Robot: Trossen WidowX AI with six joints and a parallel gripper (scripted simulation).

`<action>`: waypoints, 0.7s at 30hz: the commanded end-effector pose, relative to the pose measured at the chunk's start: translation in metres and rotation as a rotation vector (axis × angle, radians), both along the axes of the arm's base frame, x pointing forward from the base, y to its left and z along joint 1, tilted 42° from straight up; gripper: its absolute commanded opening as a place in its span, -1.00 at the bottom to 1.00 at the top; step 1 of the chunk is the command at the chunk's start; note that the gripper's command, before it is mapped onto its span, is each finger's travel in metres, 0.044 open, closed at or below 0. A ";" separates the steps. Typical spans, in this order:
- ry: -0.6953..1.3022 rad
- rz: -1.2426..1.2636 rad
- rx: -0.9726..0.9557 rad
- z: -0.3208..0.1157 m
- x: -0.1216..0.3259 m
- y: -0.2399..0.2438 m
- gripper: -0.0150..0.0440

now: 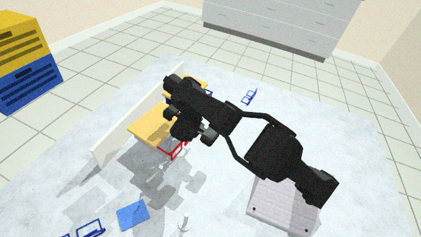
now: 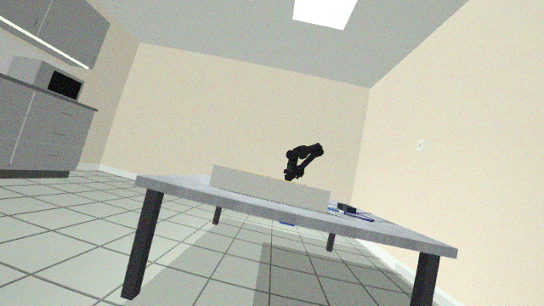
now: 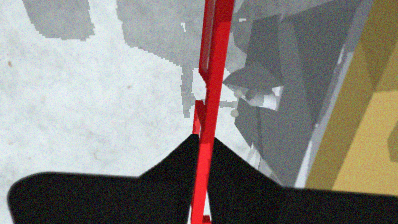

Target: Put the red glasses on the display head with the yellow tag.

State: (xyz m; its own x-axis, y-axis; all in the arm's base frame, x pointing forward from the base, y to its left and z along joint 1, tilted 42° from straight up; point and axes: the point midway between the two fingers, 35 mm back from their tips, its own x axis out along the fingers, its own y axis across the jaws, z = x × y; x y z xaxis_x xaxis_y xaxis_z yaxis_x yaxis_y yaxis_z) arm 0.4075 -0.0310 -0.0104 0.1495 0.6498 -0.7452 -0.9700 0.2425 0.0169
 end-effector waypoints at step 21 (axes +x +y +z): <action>-0.001 -0.003 0.003 -0.001 0.014 -0.001 -0.49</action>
